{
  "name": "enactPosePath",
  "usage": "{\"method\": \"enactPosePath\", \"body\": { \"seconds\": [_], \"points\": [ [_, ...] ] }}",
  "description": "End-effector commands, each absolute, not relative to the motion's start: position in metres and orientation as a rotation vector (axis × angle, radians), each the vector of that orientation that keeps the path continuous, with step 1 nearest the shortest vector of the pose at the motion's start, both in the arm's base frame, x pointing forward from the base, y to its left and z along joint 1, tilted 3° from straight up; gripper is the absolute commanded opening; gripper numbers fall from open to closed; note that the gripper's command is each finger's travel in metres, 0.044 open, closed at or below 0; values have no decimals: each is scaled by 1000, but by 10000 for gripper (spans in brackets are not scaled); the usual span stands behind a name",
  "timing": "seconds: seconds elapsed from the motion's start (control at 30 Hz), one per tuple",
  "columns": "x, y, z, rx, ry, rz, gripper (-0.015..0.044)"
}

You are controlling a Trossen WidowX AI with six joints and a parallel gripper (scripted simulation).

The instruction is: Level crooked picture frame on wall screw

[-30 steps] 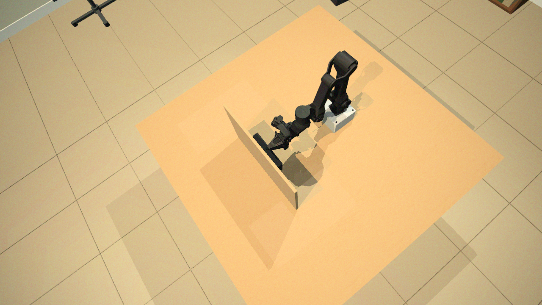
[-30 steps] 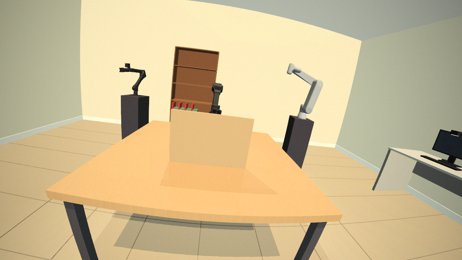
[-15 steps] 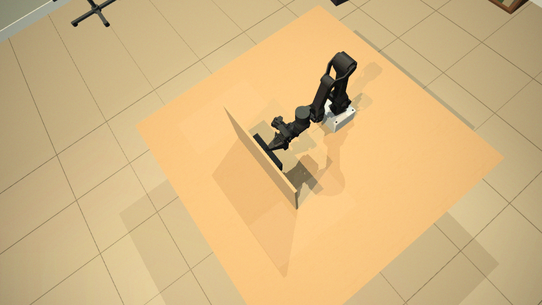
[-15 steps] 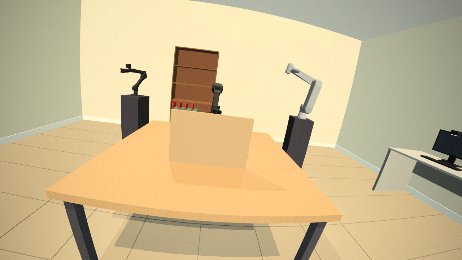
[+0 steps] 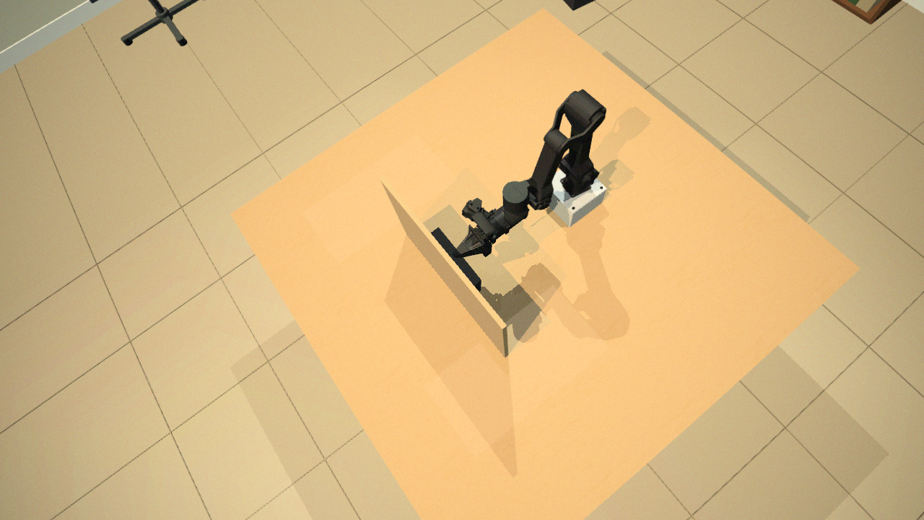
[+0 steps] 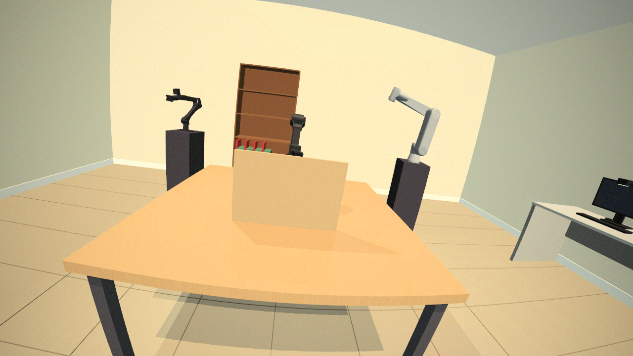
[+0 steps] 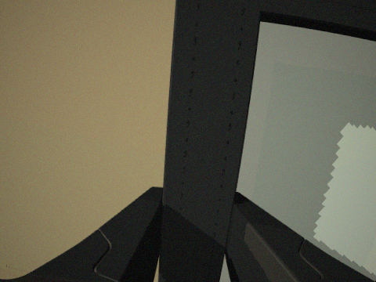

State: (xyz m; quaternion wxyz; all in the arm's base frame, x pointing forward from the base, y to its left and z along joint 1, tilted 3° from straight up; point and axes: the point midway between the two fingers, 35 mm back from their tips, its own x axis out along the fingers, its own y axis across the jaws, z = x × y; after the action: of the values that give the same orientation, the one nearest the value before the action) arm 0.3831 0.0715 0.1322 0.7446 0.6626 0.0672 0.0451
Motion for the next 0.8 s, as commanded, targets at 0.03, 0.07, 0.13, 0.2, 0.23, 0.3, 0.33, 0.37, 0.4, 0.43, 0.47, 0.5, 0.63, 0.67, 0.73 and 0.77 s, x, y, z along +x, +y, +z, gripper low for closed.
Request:
{"method": "enactPosePath", "body": {
  "seconds": [0.03, 0.07, 0.13, 0.2, 0.23, 0.3, 0.33, 0.37, 0.4, 0.43, 0.47, 0.5, 0.63, 0.67, 0.73, 0.77],
  "points": [
    [383, 72, 135, 1448, 137, 112, 0],
    [383, 72, 134, 1449, 140, 109, 0],
    [383, 71, 133, 1451, 146, 101, 0],
    [383, 71, 132, 1451, 146, 100, 0],
    [383, 71, 132, 1451, 146, 100, 0],
    [383, 71, 132, 1451, 146, 100, 0],
    [383, 71, 132, 1452, 147, 99, 0],
    [383, 71, 132, 1453, 148, 99, 0],
    [383, 71, 131, 1454, 148, 98, 0],
    [383, 71, 131, 1455, 149, 97, 0],
    [383, 71, 131, 1456, 149, 97, 0],
    [383, 71, 131, 1456, 149, 97, 0],
    [383, 71, 130, 1503, 153, 94, 0],
    [383, 71, 130, 1506, 154, 94, 0],
    [383, 70, 130, 1516, 154, 94, 0],
    [383, 70, 130, 1521, 155, 94, 0]
  ]
}}
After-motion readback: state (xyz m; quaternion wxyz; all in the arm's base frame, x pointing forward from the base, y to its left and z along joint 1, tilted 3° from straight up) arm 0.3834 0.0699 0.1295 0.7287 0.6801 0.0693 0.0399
